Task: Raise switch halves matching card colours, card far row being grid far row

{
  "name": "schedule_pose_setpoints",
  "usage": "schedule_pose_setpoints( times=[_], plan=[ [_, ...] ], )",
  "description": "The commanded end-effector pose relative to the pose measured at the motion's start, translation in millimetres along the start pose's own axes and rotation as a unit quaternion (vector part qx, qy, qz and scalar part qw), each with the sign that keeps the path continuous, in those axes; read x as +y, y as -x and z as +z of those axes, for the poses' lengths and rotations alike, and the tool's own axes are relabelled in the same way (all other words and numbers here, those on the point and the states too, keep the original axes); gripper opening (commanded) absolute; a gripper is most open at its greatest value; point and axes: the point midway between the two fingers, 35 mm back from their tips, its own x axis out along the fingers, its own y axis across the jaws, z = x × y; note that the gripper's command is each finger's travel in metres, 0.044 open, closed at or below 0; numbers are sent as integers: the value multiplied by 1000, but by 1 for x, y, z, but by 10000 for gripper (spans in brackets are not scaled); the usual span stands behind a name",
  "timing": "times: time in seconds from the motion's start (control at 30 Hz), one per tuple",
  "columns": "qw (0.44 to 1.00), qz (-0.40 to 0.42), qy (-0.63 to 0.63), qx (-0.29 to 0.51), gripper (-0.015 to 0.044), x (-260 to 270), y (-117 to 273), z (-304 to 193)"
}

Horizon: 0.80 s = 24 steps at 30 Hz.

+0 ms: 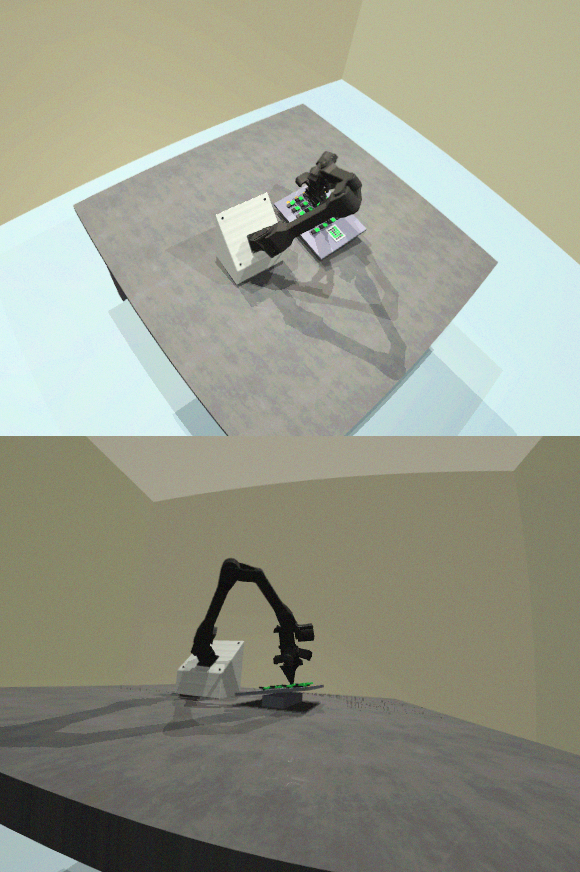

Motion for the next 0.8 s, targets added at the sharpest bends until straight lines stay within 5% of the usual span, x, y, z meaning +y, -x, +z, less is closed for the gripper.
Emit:
schedule_pose_setpoints(
  times=[0.0, 0.77],
  plan=[
    [1000, -2, 1, -1, 0, -1, -1, 0],
    [1000, 1, 0, 2, 0, 1, 7, 1]
  ],
)
